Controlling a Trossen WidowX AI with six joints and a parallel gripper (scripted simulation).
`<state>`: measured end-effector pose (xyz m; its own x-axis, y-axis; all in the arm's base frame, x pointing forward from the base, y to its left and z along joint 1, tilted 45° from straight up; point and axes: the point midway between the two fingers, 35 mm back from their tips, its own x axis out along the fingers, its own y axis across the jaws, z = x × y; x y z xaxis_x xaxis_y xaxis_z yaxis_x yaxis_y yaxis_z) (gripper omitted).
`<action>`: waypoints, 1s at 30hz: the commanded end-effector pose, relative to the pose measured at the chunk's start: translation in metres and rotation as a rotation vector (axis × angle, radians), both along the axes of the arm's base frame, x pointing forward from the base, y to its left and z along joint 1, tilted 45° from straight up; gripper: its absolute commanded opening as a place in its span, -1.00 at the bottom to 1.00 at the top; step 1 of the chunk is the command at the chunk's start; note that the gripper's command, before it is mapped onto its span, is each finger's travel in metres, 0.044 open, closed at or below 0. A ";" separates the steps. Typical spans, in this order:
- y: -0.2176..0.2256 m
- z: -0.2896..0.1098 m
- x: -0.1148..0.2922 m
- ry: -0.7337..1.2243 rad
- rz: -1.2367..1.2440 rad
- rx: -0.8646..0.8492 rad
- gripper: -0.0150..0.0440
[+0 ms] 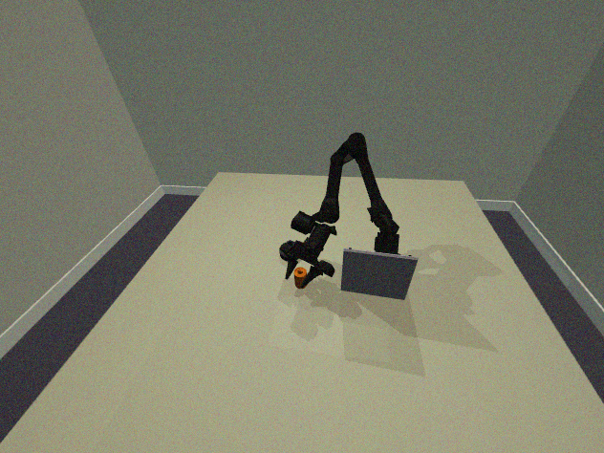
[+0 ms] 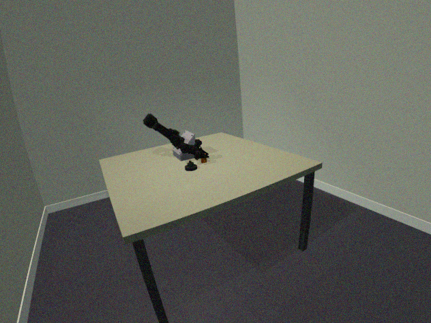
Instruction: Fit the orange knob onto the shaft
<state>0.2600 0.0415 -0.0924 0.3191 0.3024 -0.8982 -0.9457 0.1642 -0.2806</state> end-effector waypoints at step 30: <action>0.058 0.041 -0.011 0.218 -0.146 -0.257 1.00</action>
